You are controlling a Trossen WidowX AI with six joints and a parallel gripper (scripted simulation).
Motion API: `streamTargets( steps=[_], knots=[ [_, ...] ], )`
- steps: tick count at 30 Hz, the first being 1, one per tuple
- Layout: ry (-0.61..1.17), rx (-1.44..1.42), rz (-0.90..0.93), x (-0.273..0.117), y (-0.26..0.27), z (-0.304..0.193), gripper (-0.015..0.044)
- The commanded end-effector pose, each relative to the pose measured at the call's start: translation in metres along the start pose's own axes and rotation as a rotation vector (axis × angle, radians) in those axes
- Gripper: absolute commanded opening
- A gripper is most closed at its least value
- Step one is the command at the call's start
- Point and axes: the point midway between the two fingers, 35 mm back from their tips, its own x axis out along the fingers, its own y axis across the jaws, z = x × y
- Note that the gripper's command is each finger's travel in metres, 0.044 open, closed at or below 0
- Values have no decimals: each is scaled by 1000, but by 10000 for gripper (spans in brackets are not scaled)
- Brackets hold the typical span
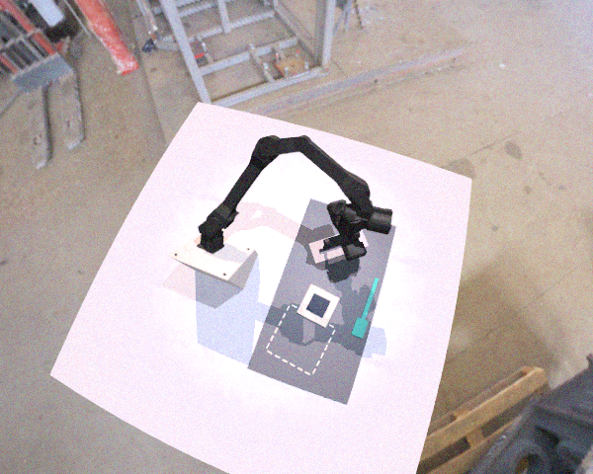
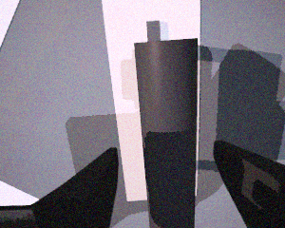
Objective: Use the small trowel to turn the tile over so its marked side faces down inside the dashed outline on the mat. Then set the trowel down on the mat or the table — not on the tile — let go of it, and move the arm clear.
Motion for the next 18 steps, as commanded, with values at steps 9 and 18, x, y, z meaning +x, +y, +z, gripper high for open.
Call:
streamTargets(
  steps=[9, 18],
  knots=[
    [3, -14, 2, 12, 0, -2, 191],
    [3, -14, 2, 12, 0, -2, 130]
  ],
)
